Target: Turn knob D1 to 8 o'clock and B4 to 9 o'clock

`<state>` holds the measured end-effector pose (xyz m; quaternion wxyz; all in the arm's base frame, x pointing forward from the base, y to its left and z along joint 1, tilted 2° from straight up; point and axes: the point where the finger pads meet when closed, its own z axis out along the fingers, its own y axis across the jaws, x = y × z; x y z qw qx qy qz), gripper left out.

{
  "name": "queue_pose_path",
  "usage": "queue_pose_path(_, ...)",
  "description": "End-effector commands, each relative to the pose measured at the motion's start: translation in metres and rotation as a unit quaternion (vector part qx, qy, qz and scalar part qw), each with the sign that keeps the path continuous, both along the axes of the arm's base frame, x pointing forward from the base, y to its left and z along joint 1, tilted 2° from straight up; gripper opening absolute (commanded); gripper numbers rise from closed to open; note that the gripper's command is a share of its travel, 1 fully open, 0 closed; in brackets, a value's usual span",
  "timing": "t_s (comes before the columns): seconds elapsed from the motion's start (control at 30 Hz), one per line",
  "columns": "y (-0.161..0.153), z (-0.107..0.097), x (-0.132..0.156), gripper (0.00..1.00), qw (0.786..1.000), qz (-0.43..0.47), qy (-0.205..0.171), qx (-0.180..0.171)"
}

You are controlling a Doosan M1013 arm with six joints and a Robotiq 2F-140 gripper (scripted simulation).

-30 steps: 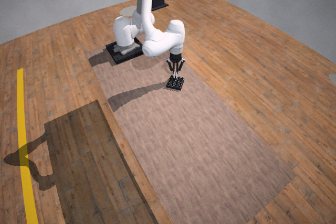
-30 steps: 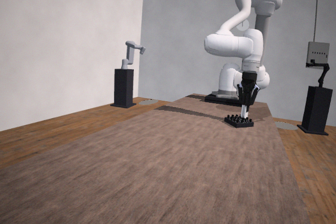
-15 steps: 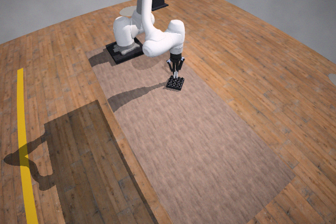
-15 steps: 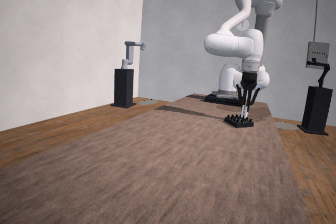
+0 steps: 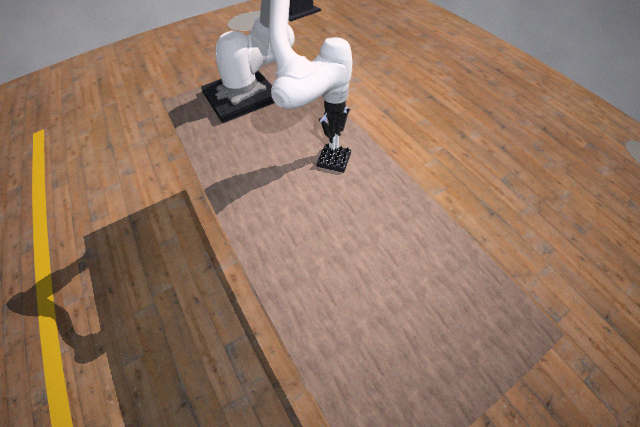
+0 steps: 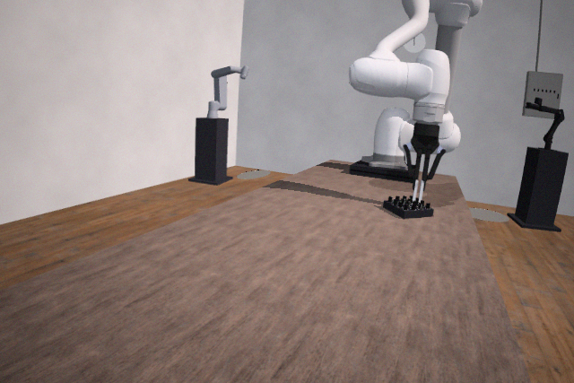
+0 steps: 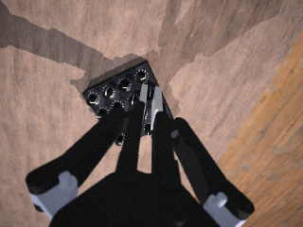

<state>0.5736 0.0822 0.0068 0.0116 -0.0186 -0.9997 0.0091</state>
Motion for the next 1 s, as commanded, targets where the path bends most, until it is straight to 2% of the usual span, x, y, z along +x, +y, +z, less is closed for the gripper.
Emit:
queue_pose_path(0.0, -0.0001, 0.0001, 0.0, 0.05, 0.998, 0.066, 0.002, 0.006)
queue_pose_path(0.63, -0.0001, 0.0001, 0.0, 0.05, 0.971, 0.239, 0.004, 0.01)
queue_pose_path(0.97, -0.0001, 0.0001, 0.0, 0.05, 0.958, 0.287, 0.005, 0.011)
